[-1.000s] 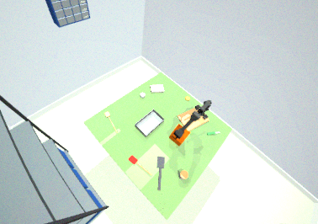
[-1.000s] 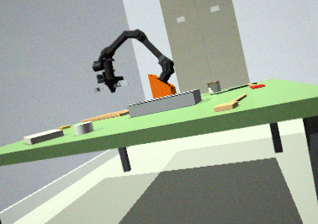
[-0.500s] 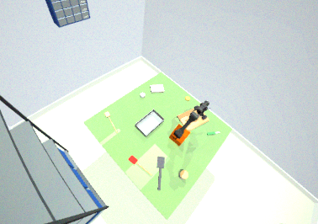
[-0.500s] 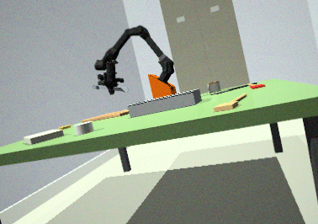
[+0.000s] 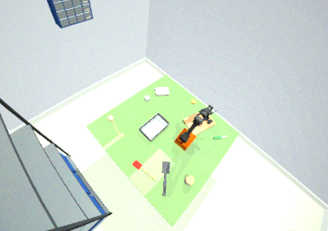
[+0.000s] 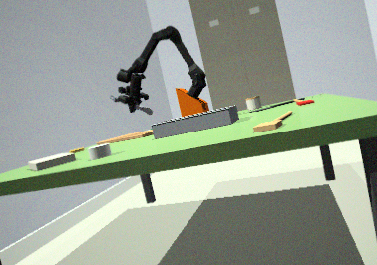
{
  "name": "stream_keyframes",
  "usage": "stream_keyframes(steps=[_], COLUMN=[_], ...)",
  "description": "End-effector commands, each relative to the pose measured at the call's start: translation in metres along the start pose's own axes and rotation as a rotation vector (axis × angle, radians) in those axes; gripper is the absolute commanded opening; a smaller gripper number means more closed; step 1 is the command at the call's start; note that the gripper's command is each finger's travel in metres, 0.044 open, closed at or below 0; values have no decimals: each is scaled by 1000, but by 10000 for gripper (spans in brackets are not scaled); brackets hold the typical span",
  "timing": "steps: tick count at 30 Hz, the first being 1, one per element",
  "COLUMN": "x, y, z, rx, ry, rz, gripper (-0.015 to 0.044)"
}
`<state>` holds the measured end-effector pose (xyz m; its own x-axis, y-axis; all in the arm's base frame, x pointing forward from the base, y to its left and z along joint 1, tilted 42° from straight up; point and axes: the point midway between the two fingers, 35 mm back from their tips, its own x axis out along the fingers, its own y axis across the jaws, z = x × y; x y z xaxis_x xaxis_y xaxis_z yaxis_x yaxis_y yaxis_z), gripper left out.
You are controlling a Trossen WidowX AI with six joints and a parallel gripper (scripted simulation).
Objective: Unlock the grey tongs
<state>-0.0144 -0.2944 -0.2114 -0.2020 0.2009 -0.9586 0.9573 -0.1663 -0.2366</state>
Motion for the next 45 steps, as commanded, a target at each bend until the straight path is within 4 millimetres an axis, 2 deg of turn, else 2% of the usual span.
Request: stream_keyframes(steps=[1,27,45], x=[-5,-32,-33], y=[0,-8,-8], z=[2,-22,-22], rx=[0,24,25], ry=[-80,-439,-448], rz=[-1,7,8], gripper=[-150,-150,-150])
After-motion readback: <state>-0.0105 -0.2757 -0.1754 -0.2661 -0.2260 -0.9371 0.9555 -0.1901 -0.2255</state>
